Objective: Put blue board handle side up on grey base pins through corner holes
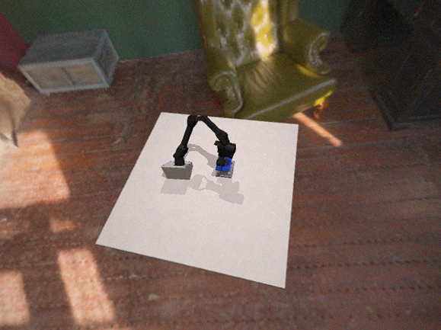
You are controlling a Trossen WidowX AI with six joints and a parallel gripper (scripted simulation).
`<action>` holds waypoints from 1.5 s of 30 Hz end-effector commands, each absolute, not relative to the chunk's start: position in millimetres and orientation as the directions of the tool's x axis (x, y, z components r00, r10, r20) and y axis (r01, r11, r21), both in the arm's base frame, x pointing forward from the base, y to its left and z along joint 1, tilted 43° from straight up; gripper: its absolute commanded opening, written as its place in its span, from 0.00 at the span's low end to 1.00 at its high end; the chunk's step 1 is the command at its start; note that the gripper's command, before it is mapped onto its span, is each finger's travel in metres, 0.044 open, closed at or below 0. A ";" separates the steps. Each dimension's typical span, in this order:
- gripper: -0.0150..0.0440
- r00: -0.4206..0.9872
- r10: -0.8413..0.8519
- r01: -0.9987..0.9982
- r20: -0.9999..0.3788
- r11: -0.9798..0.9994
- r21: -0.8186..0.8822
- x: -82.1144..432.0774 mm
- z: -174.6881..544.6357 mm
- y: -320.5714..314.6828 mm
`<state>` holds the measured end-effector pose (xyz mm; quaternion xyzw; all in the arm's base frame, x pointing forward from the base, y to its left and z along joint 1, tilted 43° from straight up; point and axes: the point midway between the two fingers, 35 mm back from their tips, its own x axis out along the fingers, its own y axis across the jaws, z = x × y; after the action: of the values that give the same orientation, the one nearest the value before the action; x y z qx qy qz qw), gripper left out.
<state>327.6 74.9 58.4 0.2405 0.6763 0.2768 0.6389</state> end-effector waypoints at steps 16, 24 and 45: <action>0.25 -0.068 0.679 -0.022 -0.731 0.732 0.681 327.5 55.3 78.5; 0.25 -0.068 0.679 -0.012 -0.731 0.732 0.681 327.1 52.1 89.1; 0.25 -0.066 0.677 -0.017 -0.733 0.734 0.679 326.0 41.6 98.1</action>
<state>325.6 98.5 40.4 0.2437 0.6784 0.2712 0.6378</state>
